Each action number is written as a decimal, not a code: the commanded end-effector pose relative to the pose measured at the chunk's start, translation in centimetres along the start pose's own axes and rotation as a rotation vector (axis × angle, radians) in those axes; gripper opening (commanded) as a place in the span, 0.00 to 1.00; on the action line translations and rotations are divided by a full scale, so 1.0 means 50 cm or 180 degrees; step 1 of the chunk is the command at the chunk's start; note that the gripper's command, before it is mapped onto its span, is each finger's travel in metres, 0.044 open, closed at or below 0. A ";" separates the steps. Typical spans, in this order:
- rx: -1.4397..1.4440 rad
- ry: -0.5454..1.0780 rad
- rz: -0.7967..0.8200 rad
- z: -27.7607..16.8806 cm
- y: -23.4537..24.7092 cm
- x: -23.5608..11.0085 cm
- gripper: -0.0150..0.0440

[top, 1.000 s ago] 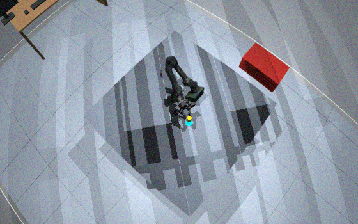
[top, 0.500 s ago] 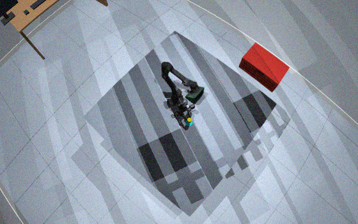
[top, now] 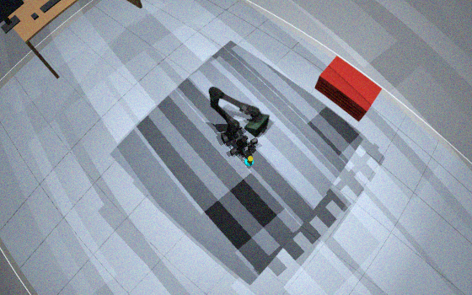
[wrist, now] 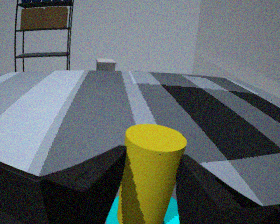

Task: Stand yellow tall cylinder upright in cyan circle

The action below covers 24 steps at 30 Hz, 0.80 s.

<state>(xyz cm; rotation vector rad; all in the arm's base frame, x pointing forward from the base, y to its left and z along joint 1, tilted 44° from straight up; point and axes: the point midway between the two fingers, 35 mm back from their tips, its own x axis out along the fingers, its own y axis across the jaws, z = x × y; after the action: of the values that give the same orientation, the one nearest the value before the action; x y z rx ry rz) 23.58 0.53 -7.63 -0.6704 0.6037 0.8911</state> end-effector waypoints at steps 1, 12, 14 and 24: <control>-0.0047 -0.0032 -0.0023 0.000 -0.008 0.001 0.43; -0.0047 -0.0032 -0.0023 0.000 -0.008 0.001 0.61; -0.0047 -0.0032 -0.0023 0.000 -0.008 0.001 0.70; -0.0048 -0.0031 -0.0023 0.002 -0.008 0.001 0.93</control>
<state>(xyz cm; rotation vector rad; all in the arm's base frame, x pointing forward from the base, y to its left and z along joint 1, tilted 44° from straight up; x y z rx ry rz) 23.84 0.39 -7.62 -0.6755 0.5941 0.8910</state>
